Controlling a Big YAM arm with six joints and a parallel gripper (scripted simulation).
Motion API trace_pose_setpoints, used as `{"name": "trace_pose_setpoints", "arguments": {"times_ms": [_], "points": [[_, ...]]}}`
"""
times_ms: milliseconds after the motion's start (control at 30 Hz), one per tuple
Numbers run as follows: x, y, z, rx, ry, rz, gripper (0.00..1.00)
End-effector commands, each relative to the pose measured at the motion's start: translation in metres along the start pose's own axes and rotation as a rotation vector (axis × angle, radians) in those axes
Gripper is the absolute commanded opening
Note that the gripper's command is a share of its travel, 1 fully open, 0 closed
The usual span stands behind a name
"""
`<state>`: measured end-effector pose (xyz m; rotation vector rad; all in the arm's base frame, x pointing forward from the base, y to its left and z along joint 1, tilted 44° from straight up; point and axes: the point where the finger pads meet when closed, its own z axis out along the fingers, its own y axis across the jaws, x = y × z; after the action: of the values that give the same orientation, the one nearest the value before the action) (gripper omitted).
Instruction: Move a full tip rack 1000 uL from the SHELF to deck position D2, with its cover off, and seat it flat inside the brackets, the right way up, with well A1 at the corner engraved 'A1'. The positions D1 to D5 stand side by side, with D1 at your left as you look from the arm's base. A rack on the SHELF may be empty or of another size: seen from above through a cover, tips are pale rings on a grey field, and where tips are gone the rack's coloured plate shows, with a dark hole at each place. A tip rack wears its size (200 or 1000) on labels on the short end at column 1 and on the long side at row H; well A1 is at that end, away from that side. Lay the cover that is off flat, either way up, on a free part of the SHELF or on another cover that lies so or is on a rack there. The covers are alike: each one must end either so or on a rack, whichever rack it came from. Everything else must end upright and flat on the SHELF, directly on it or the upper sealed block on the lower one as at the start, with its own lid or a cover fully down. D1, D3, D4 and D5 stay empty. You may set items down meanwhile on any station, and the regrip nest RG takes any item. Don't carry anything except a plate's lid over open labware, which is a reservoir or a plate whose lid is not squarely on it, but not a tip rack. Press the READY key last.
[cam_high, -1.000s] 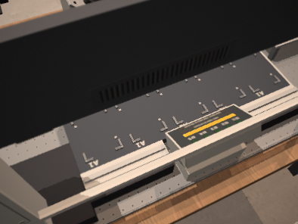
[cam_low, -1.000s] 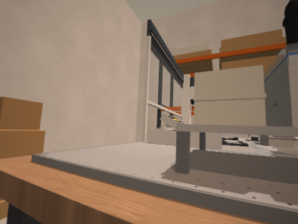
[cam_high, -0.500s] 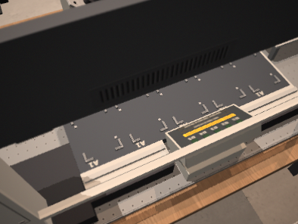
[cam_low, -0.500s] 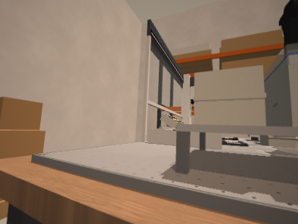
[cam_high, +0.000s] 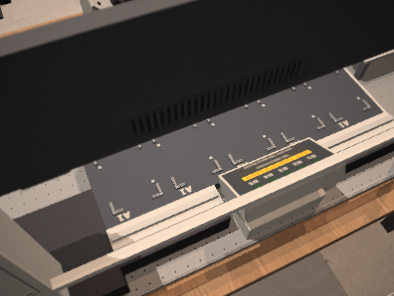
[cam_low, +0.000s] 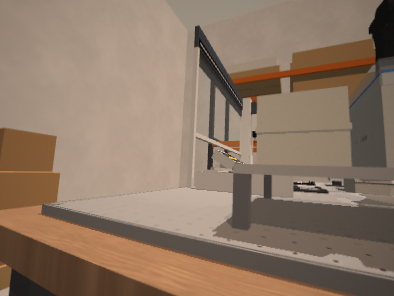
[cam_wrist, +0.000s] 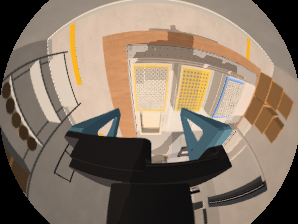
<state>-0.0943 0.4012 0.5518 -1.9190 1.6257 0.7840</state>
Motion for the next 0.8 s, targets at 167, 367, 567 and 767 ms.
{"name": "trace_pose_setpoints", "arguments": {"times_ms": [167,367,567,767], "points": [[-0.009,-0.002,-0.02,0.001,-0.043,0.015,1.0],[-0.009,-0.002,-0.02,0.001,-0.043,0.015,1.0],[0.002,-0.02,-0.002,0.009,0.008,0.008,1.0],[-0.005,-0.045,-0.016,0.011,-0.029,0.007,1.0]]}}
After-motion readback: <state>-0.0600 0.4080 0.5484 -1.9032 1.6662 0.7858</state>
